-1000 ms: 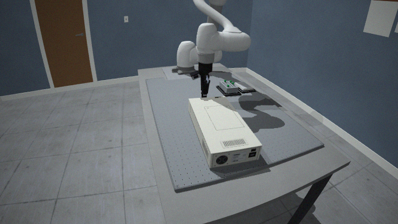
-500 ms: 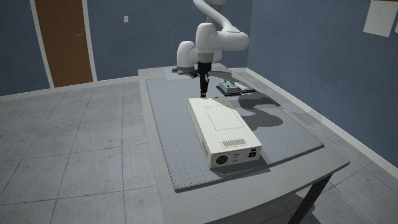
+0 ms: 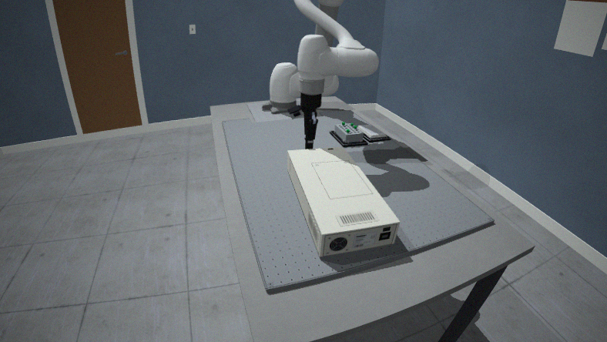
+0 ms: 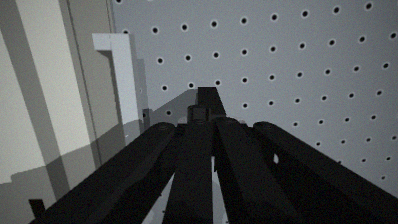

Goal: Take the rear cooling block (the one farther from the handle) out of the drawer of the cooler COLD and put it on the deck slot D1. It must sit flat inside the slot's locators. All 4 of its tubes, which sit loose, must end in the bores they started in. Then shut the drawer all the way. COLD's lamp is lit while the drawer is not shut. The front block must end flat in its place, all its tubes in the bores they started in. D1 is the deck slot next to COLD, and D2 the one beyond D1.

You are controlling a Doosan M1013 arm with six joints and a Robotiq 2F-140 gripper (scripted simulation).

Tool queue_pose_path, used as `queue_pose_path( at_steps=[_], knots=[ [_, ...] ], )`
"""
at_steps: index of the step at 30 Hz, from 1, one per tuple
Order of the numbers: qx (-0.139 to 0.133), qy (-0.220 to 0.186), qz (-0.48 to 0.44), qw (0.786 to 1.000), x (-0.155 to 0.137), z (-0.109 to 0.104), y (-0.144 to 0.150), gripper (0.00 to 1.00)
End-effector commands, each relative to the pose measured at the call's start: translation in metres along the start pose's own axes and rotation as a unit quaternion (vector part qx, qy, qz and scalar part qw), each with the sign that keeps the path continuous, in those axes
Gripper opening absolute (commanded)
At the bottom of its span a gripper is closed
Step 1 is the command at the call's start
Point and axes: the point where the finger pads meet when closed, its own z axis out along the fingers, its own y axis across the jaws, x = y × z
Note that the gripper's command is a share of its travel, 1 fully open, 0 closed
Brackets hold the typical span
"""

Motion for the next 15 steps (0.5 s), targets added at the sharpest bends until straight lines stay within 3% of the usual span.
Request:
queue_pose_path(
  at_steps=[1, 15],
  knots=[
    [0.001, 0.000, 0.000, 1.000, -0.0001, -0.0009, -0.0005, 0.10],
    [0.001, 0.000, 0.000, 1.000, -0.0001, -0.0102, -0.0004, 0.10]
  ],
)
